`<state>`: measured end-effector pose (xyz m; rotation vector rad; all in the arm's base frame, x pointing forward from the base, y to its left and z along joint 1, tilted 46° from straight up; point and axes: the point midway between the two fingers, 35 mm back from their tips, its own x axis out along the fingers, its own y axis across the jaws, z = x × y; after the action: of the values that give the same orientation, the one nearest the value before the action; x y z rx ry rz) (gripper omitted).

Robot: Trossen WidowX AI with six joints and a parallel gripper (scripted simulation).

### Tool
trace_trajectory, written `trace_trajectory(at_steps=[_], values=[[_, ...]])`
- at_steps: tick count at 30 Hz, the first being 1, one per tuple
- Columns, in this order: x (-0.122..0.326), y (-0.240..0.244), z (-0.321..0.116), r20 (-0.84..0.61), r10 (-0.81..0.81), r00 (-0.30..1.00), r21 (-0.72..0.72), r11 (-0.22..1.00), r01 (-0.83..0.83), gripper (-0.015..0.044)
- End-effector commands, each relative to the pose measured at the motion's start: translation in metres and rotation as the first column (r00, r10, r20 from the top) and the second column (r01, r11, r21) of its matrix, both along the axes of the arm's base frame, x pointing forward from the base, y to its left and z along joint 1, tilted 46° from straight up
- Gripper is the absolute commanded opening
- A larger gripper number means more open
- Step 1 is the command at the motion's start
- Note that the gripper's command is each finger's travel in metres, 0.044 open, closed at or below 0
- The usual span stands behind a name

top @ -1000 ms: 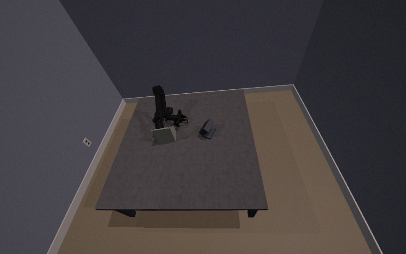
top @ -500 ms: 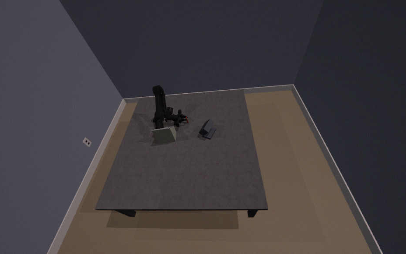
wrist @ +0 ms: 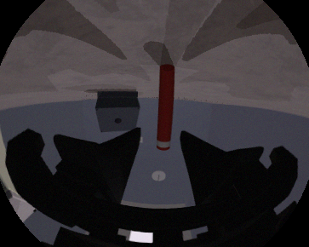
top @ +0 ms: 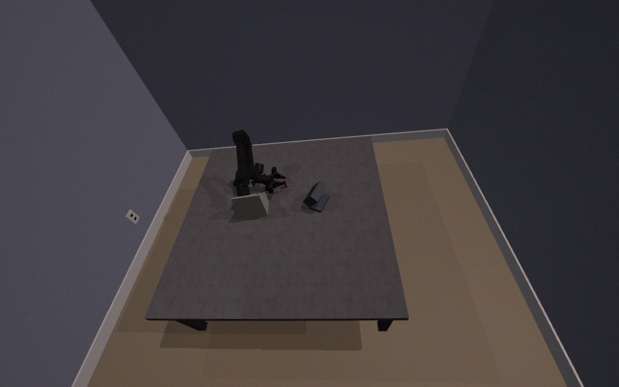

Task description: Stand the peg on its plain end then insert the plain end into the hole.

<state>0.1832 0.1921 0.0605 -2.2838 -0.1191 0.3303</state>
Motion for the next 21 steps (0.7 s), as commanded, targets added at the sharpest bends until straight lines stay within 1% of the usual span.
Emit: trace_trajectory(at_steps=[1, 6, 15, 21], values=[[0.0, 0.0, 0.0, 0.0, 0.0, 1.0, 0.0, 1.0, 0.0, 0.0314], [0.0, 0.0, 0.0, 0.0, 0.0, 1.0, 0.0, 1.0, 0.0, 0.044], [0.001, 0.0, 0.001, -0.001, 0.0, 1.0, 0.0, 1.0, 0.0, 0.044], [0.017, -0.007, 0.025, -0.019, -0.004, 1.0, 0.002, 1.0, 0.004, 0.044]])
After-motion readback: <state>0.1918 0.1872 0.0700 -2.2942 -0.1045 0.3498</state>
